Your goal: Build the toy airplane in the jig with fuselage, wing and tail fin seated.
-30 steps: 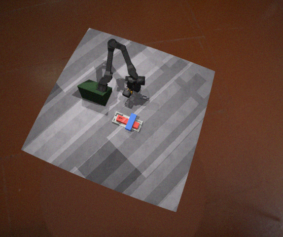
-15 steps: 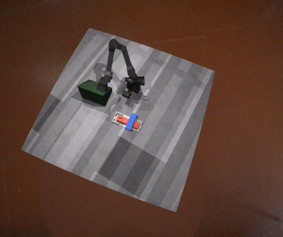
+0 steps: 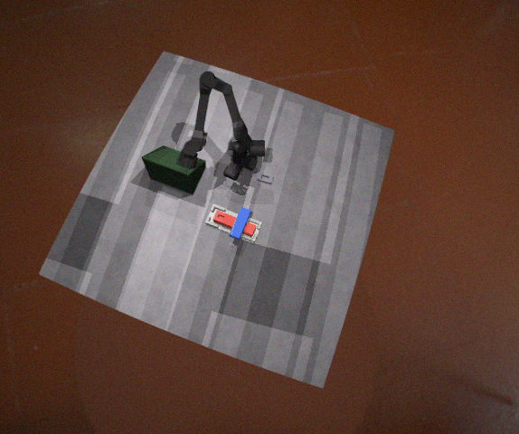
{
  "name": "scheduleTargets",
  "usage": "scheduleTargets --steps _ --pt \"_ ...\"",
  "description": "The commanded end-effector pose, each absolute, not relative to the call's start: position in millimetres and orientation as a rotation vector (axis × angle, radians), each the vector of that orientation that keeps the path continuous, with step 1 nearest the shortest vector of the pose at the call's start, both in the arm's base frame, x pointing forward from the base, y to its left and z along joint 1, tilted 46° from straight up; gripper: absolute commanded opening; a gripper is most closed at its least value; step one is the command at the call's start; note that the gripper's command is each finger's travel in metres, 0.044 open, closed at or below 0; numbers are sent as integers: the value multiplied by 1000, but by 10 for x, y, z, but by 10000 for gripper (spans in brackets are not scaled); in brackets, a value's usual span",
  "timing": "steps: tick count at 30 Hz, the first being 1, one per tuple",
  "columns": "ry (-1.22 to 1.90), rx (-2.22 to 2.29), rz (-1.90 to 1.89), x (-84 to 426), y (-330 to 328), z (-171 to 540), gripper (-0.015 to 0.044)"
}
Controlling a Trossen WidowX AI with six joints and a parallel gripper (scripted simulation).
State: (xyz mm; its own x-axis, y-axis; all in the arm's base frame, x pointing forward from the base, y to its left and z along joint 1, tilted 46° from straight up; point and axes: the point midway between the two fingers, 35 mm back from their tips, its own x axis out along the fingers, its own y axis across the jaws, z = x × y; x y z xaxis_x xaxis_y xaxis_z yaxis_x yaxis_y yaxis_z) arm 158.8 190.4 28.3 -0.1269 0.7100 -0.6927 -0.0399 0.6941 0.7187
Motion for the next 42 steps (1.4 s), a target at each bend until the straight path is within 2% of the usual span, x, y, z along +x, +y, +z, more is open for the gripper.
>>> scheduleTargets --steps 1,42 --pt "1582 564 699 1588 1900 278 0" --pt "1589 541 686 1796 1131 976 0"
